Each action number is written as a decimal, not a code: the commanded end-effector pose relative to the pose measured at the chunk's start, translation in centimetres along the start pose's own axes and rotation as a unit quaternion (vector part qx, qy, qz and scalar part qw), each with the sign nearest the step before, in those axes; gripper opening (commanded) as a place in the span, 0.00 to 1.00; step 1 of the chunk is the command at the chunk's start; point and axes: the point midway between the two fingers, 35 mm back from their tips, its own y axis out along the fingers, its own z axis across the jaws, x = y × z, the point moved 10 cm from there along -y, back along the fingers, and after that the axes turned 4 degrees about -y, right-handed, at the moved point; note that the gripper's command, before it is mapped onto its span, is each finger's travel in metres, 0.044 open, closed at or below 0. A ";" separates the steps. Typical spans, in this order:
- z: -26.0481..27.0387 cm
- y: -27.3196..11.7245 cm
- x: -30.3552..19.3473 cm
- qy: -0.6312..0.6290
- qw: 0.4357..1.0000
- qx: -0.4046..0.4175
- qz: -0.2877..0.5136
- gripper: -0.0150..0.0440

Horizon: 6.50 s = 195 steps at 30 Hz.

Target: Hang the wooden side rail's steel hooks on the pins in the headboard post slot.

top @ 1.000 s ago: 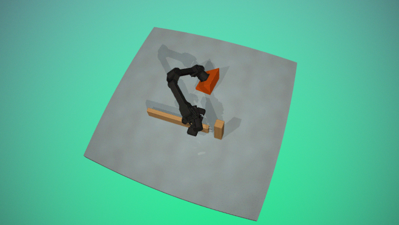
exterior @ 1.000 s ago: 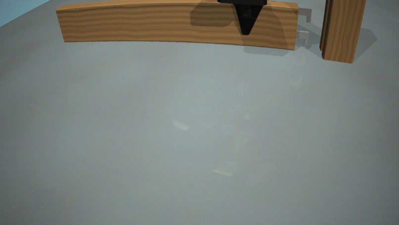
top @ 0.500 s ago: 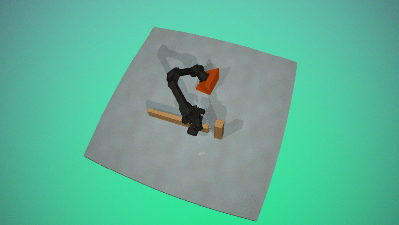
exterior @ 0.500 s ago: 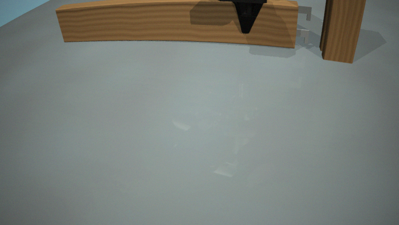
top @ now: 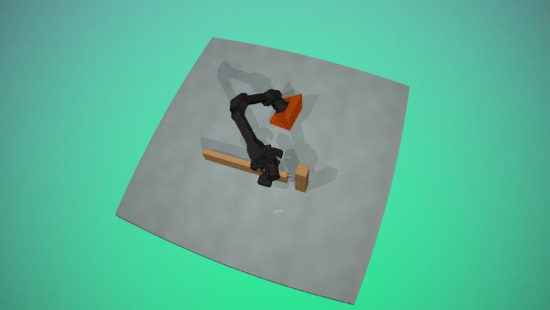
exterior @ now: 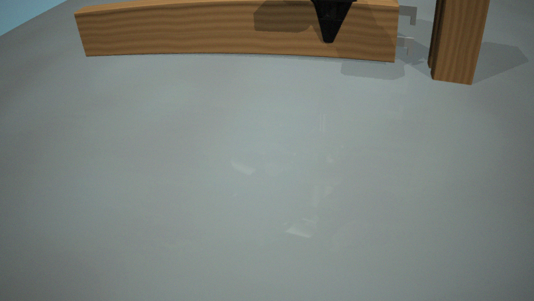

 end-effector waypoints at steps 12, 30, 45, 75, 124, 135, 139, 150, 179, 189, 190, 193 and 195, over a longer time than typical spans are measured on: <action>0.0 -0.6 -0.1 -0.001 1.000 0.004 0.000 0.25; 0.0 -0.9 -0.1 -0.001 1.000 0.004 0.001 0.25; 0.0 -1.1 -0.1 -0.001 1.000 0.004 0.001 0.25; 0.0 -1.6 -0.1 -0.001 1.000 0.004 0.001 0.25; 0.4 -1.7 -0.5 -0.001 1.000 0.004 0.001 0.25; 0.3 -1.6 -0.6 -0.001 1.000 0.004 0.001 0.25; 0.3 -1.6 -0.7 -0.001 1.000 0.004 0.001 0.25; 0.4 -1.5 -0.8 -0.001 1.000 0.004 0.001 0.25; 0.3 -1.6 -1.1 -0.001 1.000 0.004 0.001 0.25; 0.4 -1.6 -1.1 -0.001 1.000 0.004 0.001 0.25; 0.4 -1.6 -1.2 -0.001 1.000 0.004 0.001 0.25; 0.4 -1.6 -1.2 -0.001 1.000 0.004 0.001 0.25; 0.4 -1.6 -1.2 -0.001 1.000 0.004 0.001 0.25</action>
